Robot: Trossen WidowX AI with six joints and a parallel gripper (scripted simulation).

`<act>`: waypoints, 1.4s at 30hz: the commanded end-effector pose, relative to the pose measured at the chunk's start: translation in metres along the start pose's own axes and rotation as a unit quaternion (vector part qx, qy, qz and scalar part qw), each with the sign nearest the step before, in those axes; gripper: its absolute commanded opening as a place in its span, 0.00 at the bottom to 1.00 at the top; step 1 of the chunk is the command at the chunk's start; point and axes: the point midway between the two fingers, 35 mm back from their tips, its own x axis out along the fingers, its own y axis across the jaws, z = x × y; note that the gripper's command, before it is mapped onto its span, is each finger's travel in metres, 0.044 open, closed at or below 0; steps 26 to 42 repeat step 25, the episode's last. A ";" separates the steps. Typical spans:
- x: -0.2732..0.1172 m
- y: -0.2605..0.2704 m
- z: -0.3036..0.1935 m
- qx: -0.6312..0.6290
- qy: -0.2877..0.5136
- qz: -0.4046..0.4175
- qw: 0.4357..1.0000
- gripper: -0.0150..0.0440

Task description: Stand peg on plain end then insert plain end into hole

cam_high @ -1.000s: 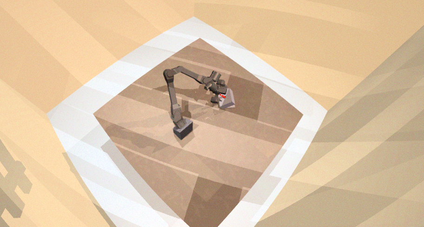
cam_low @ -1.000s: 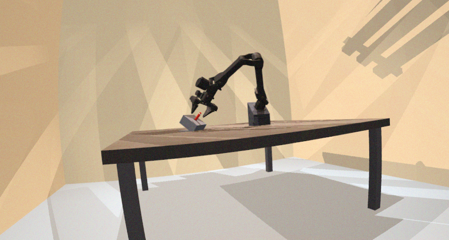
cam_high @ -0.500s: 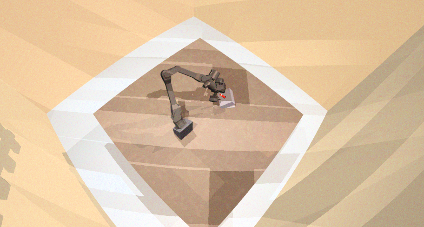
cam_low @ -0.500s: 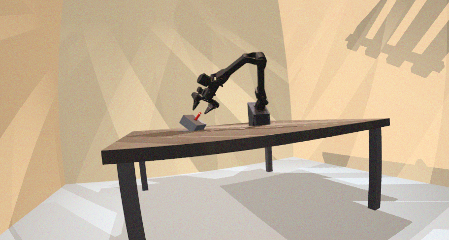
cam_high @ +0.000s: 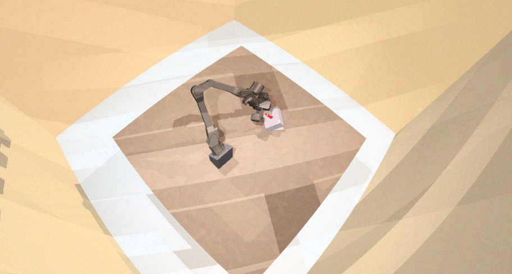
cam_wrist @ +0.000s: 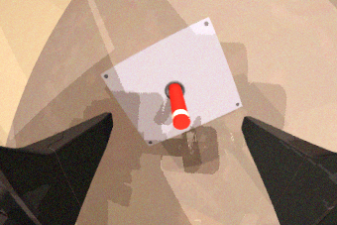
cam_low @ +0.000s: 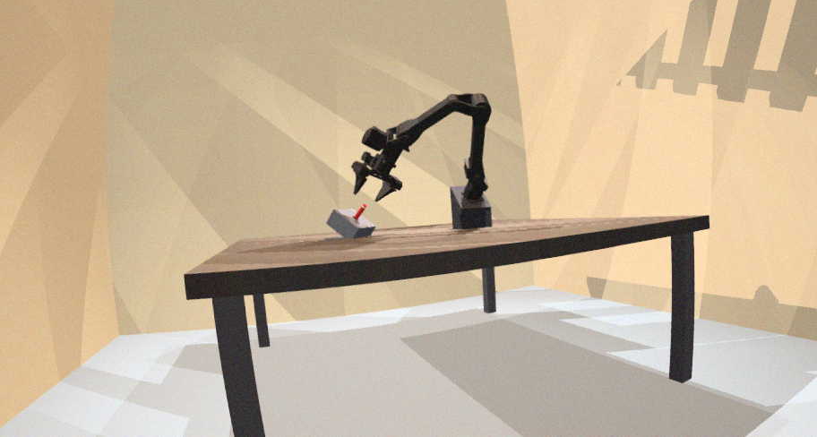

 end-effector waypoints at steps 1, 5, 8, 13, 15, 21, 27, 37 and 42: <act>-0.008 0.002 0.000 -0.003 0.001 0.003 1.000 1.00; -0.014 0.001 0.000 -0.002 0.000 0.003 1.000 1.00; -0.019 0.001 0.000 -0.002 0.000 0.002 1.000 1.00; -0.027 0.000 0.001 -0.002 0.000 0.002 1.000 1.00; -0.030 -0.001 0.001 -0.001 0.000 0.002 1.000 1.00; -0.038 -0.001 0.002 -0.001 0.000 0.002 1.000 1.00; -0.044 -0.002 0.002 -0.001 0.000 0.002 1.000 1.00; -0.044 -0.002 0.002 -0.001 0.000 0.002 1.000 1.00; -0.044 -0.002 0.002 -0.001 0.000 0.002 1.000 1.00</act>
